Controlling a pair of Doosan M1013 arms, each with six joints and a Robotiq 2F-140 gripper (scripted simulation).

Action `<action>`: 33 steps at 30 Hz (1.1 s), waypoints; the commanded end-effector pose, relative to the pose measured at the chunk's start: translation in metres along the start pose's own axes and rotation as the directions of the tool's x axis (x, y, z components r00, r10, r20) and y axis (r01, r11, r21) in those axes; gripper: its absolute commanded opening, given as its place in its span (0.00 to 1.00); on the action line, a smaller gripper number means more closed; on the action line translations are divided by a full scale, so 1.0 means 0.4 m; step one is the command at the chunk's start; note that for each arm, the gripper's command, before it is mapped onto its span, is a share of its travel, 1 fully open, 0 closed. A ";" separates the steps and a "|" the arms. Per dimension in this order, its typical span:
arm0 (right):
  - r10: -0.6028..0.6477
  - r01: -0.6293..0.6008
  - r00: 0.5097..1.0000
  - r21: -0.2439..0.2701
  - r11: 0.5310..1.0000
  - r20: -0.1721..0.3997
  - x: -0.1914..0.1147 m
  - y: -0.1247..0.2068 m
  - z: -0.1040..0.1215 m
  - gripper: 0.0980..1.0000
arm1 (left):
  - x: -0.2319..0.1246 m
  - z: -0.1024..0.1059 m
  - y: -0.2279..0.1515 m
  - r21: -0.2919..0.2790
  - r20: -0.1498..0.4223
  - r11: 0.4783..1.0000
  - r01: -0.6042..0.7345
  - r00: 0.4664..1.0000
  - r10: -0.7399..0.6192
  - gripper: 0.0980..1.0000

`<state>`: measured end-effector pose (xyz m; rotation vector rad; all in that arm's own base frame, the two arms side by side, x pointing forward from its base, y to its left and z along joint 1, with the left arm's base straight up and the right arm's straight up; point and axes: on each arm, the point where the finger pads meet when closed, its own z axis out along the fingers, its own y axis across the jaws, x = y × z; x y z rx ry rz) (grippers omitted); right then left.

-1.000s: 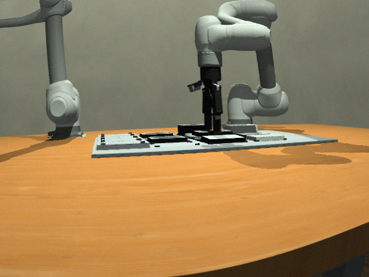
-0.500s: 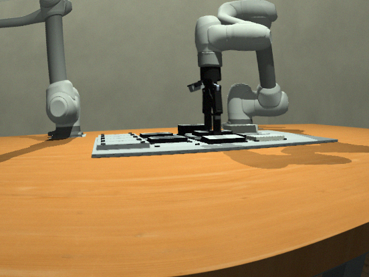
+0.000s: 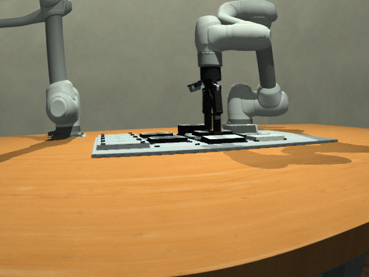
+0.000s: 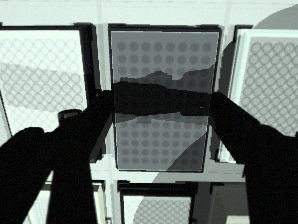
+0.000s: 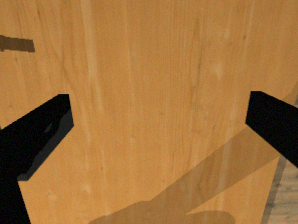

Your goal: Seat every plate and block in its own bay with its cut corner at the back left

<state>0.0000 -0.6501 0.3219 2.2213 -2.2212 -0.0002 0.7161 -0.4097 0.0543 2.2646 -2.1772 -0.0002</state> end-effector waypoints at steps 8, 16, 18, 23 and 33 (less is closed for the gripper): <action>0.000 0.000 1.000 0.000 1.000 -0.001 0.001 0.000 -0.002 1.00 | 0.001 -0.004 -0.001 0.002 -0.001 1.000 0.000 1.000 0.000 0.00; 0.000 0.000 1.000 0.000 1.000 -0.001 0.001 0.000 -0.002 1.00 | 0.001 0.000 -0.001 0.002 -0.001 1.000 0.000 1.000 0.000 0.00; 0.000 0.000 1.000 0.000 1.000 -0.001 0.001 0.000 -0.002 1.00 | 0.001 0.001 -0.001 0.002 -0.001 1.000 0.000 1.000 0.000 0.00; 0.000 0.000 1.000 0.000 1.000 -0.001 0.001 0.000 -0.002 1.00 | 0.001 0.004 -0.001 0.002 -0.001 1.000 0.000 1.000 0.000 0.00; 0.000 0.000 1.000 0.000 1.000 -0.001 0.001 0.000 -0.002 1.00 | 0.001 0.012 -0.001 0.002 -0.001 1.000 0.000 1.000 0.000 0.00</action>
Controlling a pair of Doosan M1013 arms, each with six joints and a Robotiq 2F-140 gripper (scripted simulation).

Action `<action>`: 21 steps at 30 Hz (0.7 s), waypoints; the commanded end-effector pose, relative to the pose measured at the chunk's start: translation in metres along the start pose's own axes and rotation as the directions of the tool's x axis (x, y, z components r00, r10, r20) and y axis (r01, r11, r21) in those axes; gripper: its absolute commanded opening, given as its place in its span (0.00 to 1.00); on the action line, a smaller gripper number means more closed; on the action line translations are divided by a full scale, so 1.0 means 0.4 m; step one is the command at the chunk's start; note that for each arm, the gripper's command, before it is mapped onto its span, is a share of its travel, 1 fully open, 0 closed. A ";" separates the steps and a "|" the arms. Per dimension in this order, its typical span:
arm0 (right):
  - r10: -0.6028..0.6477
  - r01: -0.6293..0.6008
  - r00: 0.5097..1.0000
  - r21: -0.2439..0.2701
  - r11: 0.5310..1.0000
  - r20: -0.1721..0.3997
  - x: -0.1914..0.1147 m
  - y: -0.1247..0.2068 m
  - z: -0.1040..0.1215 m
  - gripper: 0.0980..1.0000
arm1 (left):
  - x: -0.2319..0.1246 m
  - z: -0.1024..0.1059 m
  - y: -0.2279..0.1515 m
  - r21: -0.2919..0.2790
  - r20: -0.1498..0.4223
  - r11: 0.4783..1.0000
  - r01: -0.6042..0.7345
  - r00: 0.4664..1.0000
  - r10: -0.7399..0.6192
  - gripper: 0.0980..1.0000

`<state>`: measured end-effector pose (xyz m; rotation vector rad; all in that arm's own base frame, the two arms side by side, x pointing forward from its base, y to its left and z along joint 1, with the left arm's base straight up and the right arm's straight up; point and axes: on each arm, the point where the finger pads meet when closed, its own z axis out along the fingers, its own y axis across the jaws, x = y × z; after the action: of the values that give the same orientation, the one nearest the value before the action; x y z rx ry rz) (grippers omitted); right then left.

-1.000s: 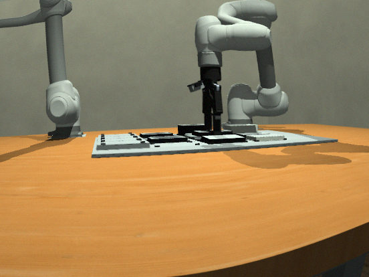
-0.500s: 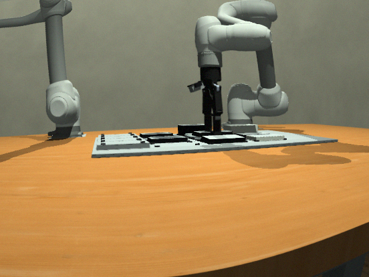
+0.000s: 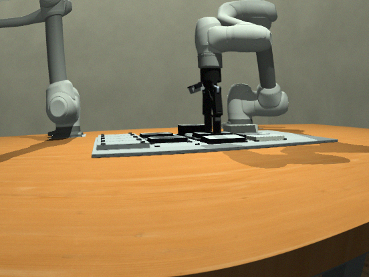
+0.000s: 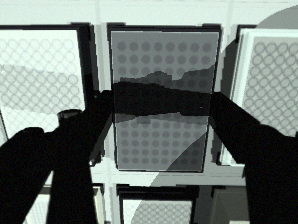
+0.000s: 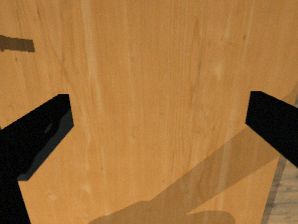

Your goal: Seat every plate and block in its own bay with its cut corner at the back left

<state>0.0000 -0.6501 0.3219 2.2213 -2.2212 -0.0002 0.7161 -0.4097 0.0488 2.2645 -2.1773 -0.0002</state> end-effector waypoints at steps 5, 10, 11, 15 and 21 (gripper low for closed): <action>0.000 0.000 1.000 0.000 1.000 -0.001 0.001 0.000 -0.002 1.00 | 0.001 0.003 -0.001 0.002 -0.001 1.000 0.000 1.000 0.000 0.00; 0.000 0.000 1.000 0.000 1.000 -0.001 0.001 0.000 -0.002 1.00 | 0.001 0.005 -0.001 0.002 -0.001 1.000 0.000 1.000 0.000 0.00; 0.000 0.000 1.000 0.000 1.000 -0.001 0.001 0.000 -0.002 1.00 | 0.001 0.006 -0.001 0.002 -0.001 1.000 0.000 1.000 0.000 0.00; 0.000 0.000 1.000 0.000 1.000 -0.001 0.001 0.000 -0.002 1.00 | 0.001 0.008 -0.001 0.002 -0.001 1.000 0.000 1.000 0.000 0.00; 0.000 0.000 1.000 0.000 1.000 -0.001 0.001 0.000 -0.002 1.00 | 0.001 0.008 -0.001 0.002 -0.001 1.000 0.000 1.000 0.000 0.00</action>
<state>0.0000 -0.6501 0.3219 2.2213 -2.2212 -0.0002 0.7161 -0.4097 0.0443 2.2645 -2.1772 -0.0002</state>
